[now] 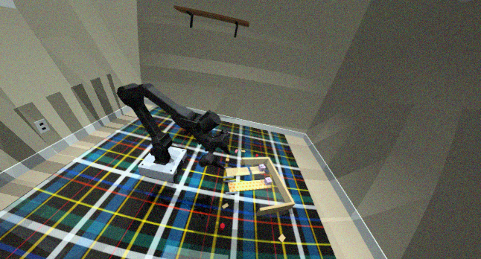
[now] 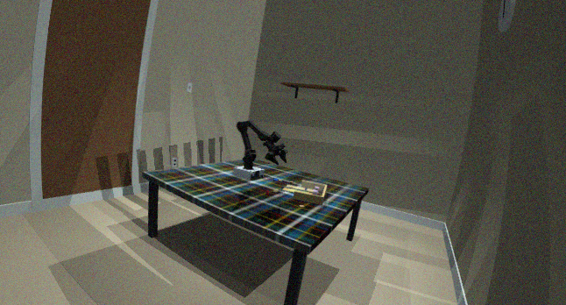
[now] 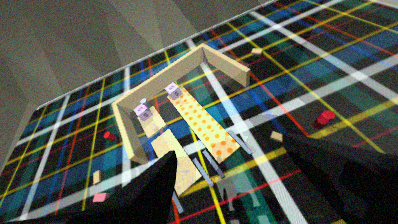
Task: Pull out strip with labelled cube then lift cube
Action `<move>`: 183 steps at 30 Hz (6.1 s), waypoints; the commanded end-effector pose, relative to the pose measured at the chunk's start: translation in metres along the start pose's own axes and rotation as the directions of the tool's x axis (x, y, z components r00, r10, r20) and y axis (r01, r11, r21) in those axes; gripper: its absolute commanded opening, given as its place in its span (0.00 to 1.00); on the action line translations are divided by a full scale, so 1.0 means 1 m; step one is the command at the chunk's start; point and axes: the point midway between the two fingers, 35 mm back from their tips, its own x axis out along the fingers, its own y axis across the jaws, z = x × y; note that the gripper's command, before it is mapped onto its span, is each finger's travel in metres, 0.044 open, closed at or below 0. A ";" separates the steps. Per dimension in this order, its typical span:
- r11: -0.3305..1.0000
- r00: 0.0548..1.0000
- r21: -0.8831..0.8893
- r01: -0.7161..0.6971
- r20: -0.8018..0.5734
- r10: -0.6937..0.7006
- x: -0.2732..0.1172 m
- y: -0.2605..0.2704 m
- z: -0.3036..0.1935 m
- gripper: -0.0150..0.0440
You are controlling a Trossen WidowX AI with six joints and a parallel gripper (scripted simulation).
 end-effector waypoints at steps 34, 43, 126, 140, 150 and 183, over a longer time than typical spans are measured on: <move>0.937 0.949 -0.332 -0.108 -0.314 -0.002 0.063 0.020 0.025 0.44; 0.888 0.754 -0.396 -0.234 -0.651 -0.092 0.116 0.005 0.007 0.25; 0.869 0.646 -0.391 -0.301 -0.754 -0.116 0.175 -0.002 -0.063 0.25; 0.869 0.646 -0.391 -0.301 -0.754 -0.116 0.175 -0.002 -0.064 0.25; 0.869 0.646 -0.391 -0.301 -0.754 -0.116 0.176 -0.002 -0.064 0.25; 0.869 0.645 -0.391 -0.301 -0.755 -0.116 0.171 -0.008 -0.072 0.25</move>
